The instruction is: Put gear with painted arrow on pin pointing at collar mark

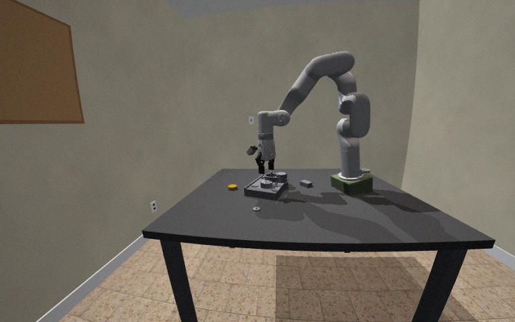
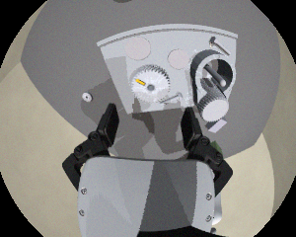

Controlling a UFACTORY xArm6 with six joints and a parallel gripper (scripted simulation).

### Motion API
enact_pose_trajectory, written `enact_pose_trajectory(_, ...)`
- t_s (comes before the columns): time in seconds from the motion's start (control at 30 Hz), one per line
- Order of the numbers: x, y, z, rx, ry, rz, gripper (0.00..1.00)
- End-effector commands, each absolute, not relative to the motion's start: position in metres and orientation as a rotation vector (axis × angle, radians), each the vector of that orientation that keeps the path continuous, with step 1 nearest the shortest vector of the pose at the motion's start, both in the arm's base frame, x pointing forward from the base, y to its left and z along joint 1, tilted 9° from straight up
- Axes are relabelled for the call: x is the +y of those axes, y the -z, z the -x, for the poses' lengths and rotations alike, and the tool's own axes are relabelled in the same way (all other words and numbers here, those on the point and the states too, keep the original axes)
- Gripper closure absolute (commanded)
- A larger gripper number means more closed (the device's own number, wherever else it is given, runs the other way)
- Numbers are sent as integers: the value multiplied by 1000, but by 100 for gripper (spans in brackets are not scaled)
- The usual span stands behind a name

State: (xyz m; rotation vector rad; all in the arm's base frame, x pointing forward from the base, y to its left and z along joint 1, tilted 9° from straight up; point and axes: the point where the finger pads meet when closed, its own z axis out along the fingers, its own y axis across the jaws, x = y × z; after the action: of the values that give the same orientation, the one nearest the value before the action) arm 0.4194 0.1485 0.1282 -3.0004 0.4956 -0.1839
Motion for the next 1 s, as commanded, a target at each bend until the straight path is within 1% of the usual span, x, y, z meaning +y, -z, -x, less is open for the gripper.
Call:
enact_pose_trajectory(0.0,149,-130,-421,495,189,2998,7)
enact_pose_trajectory(0.97,149,-123,-422,495,189,2998,7)
